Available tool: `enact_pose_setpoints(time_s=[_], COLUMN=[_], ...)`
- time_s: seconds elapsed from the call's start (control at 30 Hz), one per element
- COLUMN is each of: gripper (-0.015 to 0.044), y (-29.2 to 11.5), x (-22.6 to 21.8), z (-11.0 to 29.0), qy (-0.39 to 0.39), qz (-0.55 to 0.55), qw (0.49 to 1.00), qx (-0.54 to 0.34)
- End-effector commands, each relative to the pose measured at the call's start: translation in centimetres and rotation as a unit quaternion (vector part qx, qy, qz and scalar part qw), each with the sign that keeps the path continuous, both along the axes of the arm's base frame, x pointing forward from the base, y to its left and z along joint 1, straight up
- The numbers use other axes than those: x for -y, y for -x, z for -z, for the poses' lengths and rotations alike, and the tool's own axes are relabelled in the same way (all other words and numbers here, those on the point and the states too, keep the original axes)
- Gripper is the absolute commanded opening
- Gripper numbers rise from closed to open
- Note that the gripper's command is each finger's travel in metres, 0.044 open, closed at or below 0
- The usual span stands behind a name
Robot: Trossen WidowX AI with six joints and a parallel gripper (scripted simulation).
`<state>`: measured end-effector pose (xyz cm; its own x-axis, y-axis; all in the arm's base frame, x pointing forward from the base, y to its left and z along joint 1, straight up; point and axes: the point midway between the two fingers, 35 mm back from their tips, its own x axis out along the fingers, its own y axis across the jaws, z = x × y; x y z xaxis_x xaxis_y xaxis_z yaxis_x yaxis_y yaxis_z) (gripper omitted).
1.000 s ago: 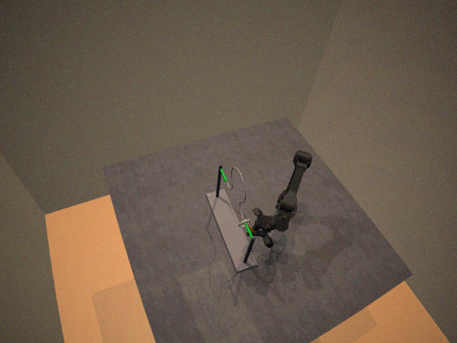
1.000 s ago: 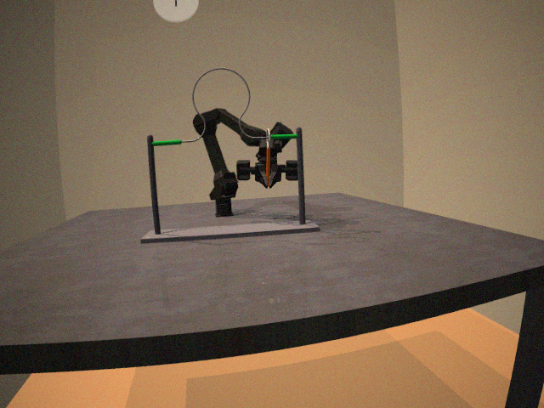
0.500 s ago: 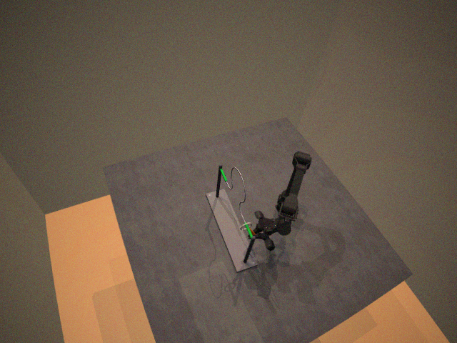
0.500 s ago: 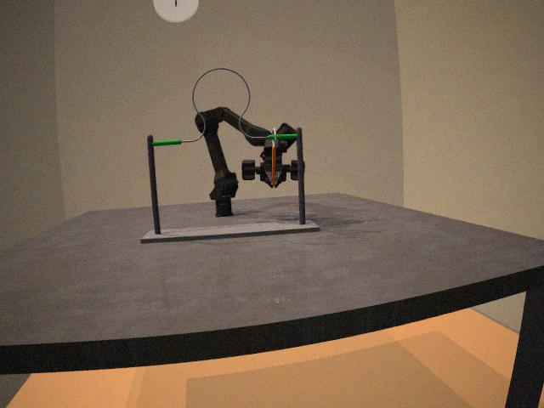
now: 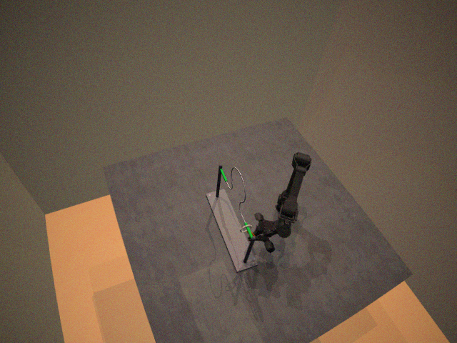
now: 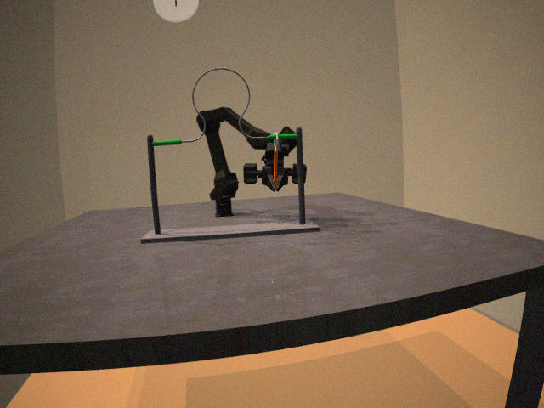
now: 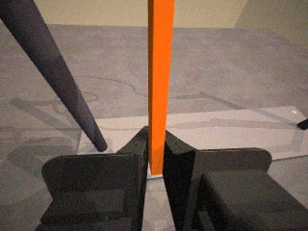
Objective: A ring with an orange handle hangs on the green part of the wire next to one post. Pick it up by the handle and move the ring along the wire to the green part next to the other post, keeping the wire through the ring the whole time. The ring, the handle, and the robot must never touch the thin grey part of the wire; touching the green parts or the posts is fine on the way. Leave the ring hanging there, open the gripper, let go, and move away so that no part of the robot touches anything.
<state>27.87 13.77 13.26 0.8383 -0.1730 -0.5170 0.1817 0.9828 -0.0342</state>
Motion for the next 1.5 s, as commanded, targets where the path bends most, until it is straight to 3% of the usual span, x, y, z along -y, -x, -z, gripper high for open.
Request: enact_pose_setpoints(time_s=[0.0,0.6,1.0,1.47], gripper=[-0.015,-0.015,0.016,0.016], y=[0.0,0.0,0.1,4.1], x=[0.0,0.0,0.0,-0.9], z=[0.3,0.3,0.2,-2.2], qy=[-0.003,-0.003,-0.001,-0.003], qz=[0.003,0.003,0.002,0.003], qw=[1.0,1.0,1.0,1.0], qx=[0.003,0.003,0.003,0.001])
